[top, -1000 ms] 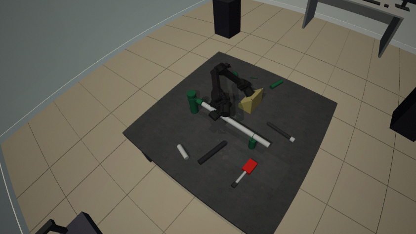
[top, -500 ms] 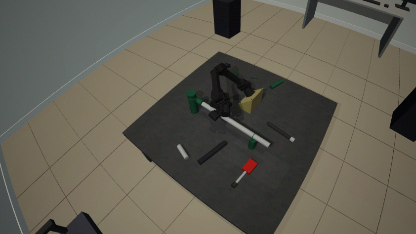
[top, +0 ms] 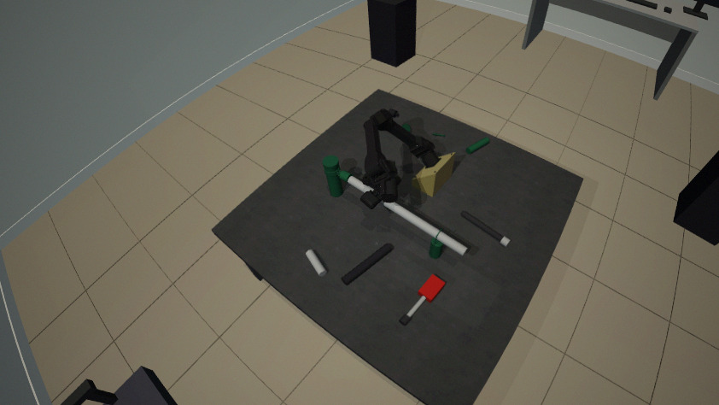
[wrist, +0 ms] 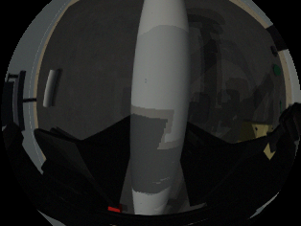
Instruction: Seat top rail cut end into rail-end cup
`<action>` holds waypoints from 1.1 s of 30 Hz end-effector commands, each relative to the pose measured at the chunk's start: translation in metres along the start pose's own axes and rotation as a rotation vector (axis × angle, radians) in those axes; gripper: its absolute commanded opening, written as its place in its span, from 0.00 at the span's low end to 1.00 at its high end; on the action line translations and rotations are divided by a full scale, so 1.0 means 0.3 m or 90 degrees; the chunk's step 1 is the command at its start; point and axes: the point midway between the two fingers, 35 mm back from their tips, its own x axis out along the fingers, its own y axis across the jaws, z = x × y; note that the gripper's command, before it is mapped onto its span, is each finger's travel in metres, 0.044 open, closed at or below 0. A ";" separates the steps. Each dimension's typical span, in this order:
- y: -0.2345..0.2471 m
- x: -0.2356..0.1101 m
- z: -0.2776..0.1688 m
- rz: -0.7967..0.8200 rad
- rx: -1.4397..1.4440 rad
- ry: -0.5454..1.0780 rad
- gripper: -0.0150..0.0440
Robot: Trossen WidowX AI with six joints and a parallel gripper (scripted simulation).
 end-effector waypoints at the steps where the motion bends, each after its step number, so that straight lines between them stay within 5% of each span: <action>1: 0.001 -0.002 0.003 0.001 0.002 0.001 0.25; 33: 0.006 -0.018 -0.010 0.001 0.002 0.001 0.25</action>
